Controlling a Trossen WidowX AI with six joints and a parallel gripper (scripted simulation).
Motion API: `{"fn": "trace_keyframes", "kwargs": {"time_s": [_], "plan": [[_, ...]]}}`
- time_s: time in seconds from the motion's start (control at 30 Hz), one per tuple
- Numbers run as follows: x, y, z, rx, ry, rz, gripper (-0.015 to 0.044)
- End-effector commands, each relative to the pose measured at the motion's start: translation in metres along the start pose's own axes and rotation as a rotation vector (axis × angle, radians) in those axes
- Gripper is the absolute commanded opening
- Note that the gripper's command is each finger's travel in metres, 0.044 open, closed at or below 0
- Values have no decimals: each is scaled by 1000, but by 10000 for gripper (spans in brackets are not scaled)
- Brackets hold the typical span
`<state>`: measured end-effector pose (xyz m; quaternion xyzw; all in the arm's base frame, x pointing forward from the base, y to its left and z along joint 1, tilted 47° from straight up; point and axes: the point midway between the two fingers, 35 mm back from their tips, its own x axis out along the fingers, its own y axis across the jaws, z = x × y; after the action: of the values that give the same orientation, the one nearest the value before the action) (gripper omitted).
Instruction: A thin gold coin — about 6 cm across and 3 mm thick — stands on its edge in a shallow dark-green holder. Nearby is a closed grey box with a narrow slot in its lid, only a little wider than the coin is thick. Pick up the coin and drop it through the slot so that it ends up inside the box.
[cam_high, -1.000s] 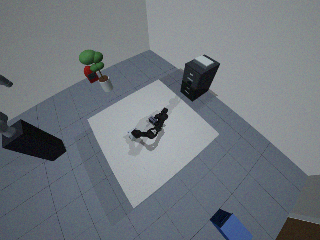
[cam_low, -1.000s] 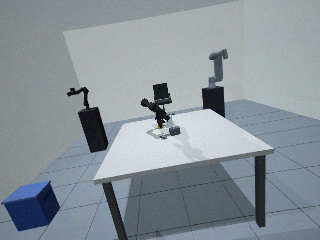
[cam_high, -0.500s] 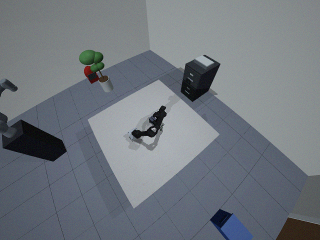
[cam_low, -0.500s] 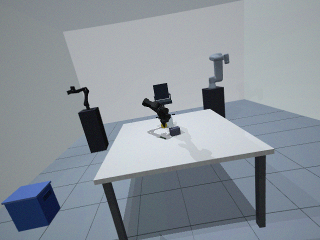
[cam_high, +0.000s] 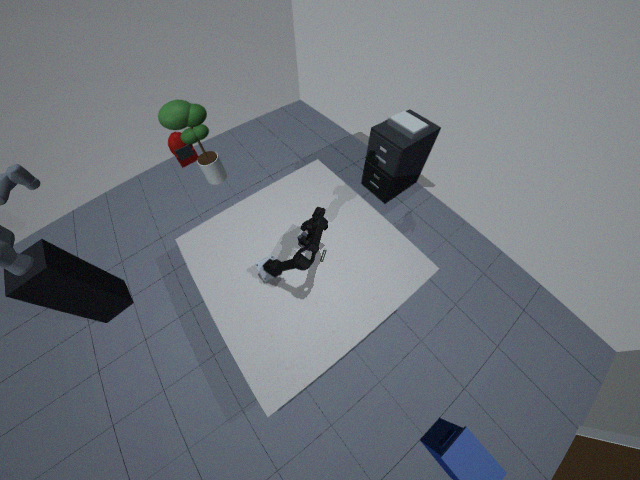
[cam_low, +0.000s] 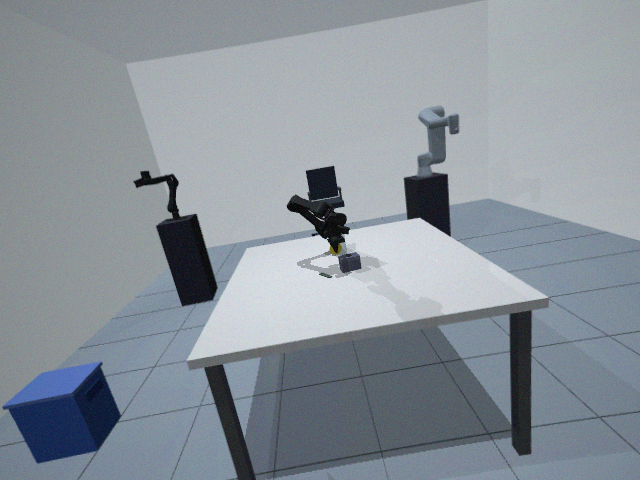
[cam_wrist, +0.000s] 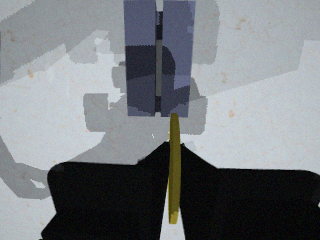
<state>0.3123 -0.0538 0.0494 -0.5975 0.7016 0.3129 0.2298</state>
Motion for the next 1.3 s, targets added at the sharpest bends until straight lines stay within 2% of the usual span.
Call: {"fn": "trace_keyframes", "kwargs": {"time_s": [0.0,0.67,1.27], "plan": [[4,2,14,-5,-1,12,0],[6,11,64,-3,5,16,0],[4,10,64,-3,4,4,0]]}}
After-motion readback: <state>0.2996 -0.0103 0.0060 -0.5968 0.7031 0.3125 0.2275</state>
